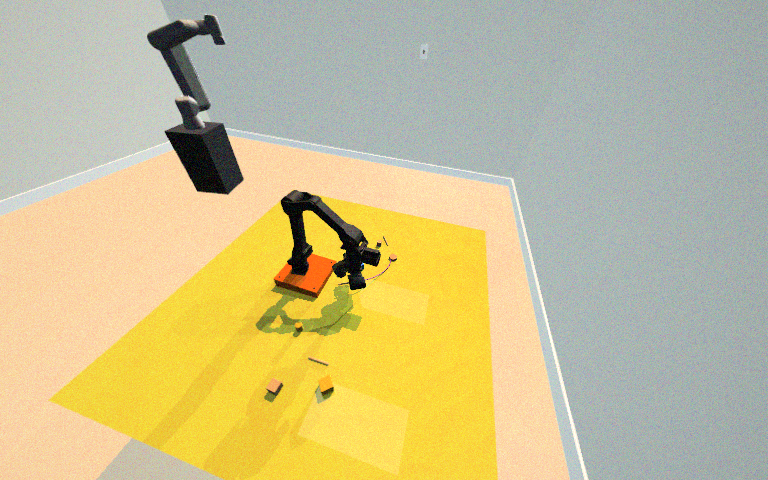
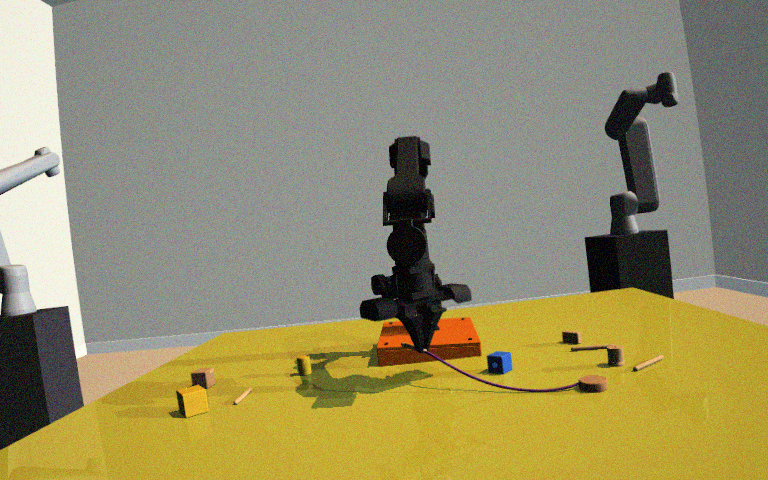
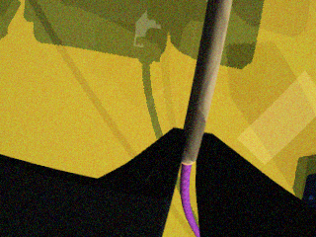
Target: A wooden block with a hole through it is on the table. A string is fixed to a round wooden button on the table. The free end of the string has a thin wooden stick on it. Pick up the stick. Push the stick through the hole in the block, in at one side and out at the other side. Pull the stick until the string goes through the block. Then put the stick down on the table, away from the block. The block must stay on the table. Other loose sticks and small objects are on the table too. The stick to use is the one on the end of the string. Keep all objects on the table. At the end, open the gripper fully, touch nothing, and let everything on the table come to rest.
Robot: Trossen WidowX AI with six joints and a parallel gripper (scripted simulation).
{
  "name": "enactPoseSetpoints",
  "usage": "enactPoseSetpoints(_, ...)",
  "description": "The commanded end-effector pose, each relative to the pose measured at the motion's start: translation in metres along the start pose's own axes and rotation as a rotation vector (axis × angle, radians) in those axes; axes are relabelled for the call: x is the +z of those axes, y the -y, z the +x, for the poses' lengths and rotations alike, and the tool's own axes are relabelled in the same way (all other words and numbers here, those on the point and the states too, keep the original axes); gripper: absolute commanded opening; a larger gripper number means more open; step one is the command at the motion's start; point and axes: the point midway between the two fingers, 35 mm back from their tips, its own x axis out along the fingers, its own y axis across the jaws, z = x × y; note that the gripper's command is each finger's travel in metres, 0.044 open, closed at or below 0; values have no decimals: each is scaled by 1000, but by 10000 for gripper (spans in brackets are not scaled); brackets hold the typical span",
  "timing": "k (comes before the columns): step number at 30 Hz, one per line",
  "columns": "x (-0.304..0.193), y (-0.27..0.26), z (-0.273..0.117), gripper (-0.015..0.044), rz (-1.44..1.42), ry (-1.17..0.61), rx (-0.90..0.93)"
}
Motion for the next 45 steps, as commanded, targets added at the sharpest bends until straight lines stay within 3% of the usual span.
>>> enactPoseSetpoints(1,-3,-1,-8,0,-5,-16,10)
enactPoseSetpoints(14,-1,0,-4,0,-25,-4,3)
enactPoseSetpoints(45,-31,-3,-8,0,-1152,-7,11)
